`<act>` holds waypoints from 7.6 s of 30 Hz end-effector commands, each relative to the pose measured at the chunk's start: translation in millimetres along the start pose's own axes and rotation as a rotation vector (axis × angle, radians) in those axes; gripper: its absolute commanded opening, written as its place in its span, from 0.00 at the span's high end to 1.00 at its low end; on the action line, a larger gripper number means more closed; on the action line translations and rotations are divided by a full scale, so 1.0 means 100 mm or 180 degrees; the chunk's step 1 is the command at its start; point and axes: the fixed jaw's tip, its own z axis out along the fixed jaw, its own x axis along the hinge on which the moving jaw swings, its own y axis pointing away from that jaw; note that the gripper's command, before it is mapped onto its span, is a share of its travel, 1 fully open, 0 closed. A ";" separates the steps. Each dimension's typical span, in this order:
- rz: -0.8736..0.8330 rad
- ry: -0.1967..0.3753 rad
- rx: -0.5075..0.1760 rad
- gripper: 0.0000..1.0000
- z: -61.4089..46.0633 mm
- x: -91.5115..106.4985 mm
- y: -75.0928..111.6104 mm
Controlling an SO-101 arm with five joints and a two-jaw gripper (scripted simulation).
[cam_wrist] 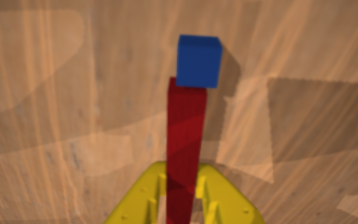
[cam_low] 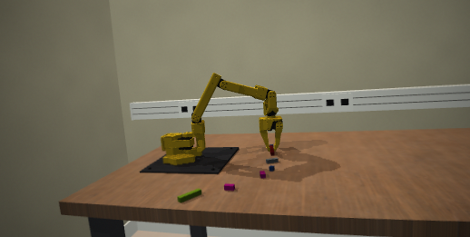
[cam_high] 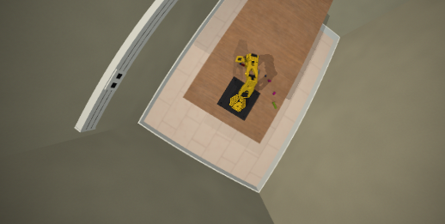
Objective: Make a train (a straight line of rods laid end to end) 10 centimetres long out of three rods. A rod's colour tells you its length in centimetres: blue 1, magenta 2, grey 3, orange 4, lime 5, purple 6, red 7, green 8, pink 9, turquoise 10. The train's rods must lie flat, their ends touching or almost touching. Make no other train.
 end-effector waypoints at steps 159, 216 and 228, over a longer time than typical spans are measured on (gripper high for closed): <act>0.0010 -0.0003 -0.0006 0.83 -0.01 -0.03 -0.01; 0.0010 -0.0002 -0.0006 0.83 -0.19 -0.03 0.07; 0.0010 -0.0002 -0.0006 0.83 -0.24 -0.03 0.07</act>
